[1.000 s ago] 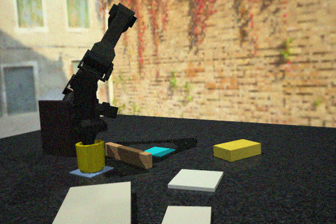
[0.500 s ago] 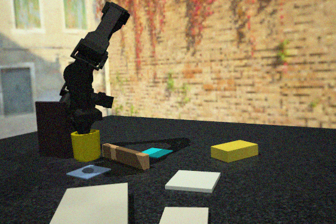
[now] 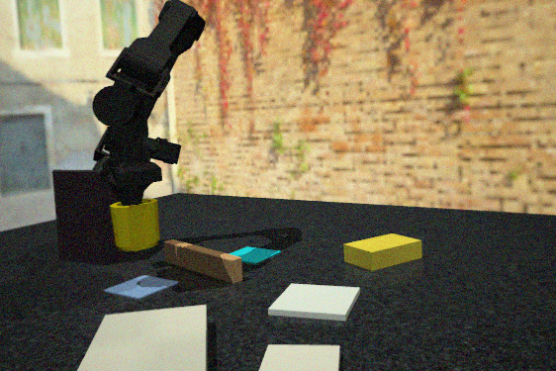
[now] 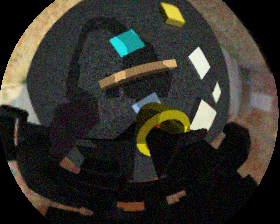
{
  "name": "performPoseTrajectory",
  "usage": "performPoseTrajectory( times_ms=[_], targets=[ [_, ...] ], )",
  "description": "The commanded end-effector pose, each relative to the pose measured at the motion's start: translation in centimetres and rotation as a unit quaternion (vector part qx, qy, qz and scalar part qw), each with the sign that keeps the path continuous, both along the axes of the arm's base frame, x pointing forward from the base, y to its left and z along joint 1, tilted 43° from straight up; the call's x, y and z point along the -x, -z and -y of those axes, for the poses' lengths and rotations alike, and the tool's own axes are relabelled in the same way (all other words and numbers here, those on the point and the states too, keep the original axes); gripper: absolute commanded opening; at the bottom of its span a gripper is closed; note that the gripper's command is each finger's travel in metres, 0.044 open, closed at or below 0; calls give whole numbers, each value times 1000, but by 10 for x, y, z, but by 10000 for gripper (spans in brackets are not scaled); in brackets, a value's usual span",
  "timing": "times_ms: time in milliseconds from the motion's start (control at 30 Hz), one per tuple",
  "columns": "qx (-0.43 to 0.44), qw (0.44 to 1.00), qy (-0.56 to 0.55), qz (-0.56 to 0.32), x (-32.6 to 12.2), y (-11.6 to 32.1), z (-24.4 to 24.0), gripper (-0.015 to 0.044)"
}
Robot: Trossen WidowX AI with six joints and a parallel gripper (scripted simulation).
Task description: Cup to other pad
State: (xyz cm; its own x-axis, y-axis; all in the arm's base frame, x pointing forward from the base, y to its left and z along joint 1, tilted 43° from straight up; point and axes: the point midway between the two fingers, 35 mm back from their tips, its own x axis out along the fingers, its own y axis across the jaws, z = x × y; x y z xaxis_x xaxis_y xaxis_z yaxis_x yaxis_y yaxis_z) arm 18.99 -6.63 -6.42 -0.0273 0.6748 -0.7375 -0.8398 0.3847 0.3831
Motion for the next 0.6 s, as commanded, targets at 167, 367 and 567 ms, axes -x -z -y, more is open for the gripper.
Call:
performPoseTrajectory(
  times_ms=[167,367,567],
  targets=[
    [0,1000,1,-1,0,0,0,0],
    [0,1000,0,-1,-1,-1,-2,0],
    [1,1000,-1,1,-4,-8,-9,0]
  ],
)
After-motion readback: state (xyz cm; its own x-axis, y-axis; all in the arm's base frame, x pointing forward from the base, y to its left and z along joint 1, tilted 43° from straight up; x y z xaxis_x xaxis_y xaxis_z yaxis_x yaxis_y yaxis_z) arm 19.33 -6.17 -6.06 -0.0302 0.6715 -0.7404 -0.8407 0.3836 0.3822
